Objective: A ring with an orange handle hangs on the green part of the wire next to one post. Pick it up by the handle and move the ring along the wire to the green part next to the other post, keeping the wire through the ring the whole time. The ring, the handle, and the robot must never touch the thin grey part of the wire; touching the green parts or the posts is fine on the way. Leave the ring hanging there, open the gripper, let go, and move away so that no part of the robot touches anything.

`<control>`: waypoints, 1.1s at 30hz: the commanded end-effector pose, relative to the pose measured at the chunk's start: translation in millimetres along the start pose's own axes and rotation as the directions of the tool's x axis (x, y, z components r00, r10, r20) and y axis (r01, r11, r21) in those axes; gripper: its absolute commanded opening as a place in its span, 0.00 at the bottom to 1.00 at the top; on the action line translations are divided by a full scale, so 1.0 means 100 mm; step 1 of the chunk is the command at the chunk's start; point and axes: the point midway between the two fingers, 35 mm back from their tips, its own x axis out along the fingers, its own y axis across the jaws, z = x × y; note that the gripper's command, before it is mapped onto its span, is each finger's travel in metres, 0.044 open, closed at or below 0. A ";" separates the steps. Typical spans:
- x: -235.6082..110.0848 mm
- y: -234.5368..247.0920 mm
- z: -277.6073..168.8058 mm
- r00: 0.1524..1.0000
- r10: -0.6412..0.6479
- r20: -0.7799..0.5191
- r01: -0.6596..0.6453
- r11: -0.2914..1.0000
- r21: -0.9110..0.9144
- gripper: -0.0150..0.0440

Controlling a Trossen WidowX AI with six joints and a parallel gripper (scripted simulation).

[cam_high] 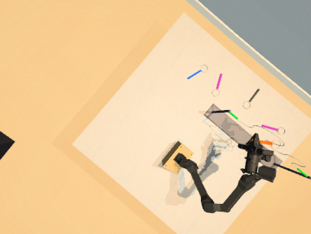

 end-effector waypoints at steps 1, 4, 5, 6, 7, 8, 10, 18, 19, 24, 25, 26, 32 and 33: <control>0.00 0.02 0.00 1.000 -0.016 0.006 0.016 0.999 -0.045 0.00; 0.00 0.01 0.00 1.000 -0.030 0.010 0.030 0.997 -0.071 0.00; 0.00 0.00 0.00 0.999 -0.034 0.011 0.035 0.996 -0.079 0.00; 0.00 0.00 0.00 0.999 -0.039 0.012 0.040 0.995 -0.087 0.00; 0.00 -0.01 0.00 0.999 -0.044 0.014 0.045 0.994 -0.096 0.00; 0.00 -0.01 0.00 0.999 -0.048 0.015 0.050 0.993 -0.104 0.00; 0.00 -0.02 0.00 0.998 -0.058 0.018 0.060 0.991 -0.121 0.00; 0.00 -0.04 0.01 0.995 -0.094 0.033 0.099 0.977 -0.187 0.00; 0.00 -0.05 0.01 0.995 -0.099 0.034 0.104 0.975 -0.195 0.00; 0.00 -0.06 0.01 0.992 -0.121 0.045 0.128 0.963 -0.236 0.00; 0.00 -0.07 0.01 0.991 -0.125 0.047 0.133 0.961 -0.244 0.00; 0.00 -0.07 0.01 0.990 -0.130 0.049 0.138 0.958 -0.252 0.00; 0.00 -0.09 0.02 0.986 -0.157 0.064 0.169 0.938 -0.303 0.00; 0.00 -0.09 0.02 0.985 -0.161 0.067 0.174 0.934 -0.311 0.00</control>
